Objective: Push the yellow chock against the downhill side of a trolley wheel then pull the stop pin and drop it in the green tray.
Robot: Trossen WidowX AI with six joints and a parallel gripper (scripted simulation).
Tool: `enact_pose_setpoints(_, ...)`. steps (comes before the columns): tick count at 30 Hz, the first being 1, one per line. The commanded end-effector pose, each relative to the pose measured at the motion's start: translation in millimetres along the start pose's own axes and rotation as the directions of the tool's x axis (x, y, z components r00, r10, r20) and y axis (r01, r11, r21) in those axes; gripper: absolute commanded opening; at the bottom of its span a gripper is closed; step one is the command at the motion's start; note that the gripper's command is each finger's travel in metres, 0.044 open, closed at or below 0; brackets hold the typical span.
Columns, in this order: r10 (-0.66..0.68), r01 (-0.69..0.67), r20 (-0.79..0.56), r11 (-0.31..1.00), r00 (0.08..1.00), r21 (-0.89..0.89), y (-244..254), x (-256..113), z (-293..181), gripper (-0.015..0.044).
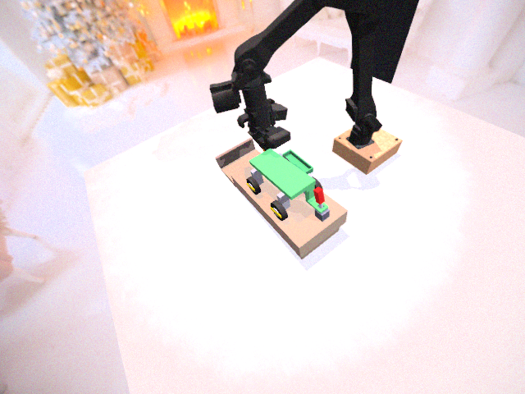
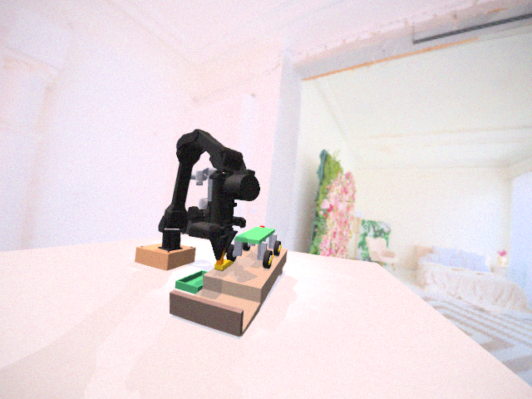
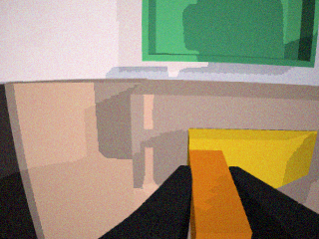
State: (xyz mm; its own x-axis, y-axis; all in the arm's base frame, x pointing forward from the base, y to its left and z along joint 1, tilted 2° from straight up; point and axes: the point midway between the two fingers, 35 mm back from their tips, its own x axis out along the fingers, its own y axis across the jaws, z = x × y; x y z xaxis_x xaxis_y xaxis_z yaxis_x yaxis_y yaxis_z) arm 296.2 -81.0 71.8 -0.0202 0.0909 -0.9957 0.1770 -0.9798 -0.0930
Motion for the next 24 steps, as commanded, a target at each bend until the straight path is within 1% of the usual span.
enact_pose_setpoints(1,-0.008,0.008,0.003,1.0,1.0,0.003,-5.0,0.2,0.6,0.0)
enact_pose_setpoints(8,-0.008,0.008,0.003,1.0,1.0,0.003,-10.7,-0.4,-0.2,0.0)
enact_pose_setpoints(17,0.001,-0.001,0.0,1.0,1.0,0.001,-6.0,-0.8,-1.0,0.0)
enact_pose_setpoints(24,0.001,-0.001,0.0,1.0,1.0,0.001,-6.0,-0.8,-1.0,0.0184)
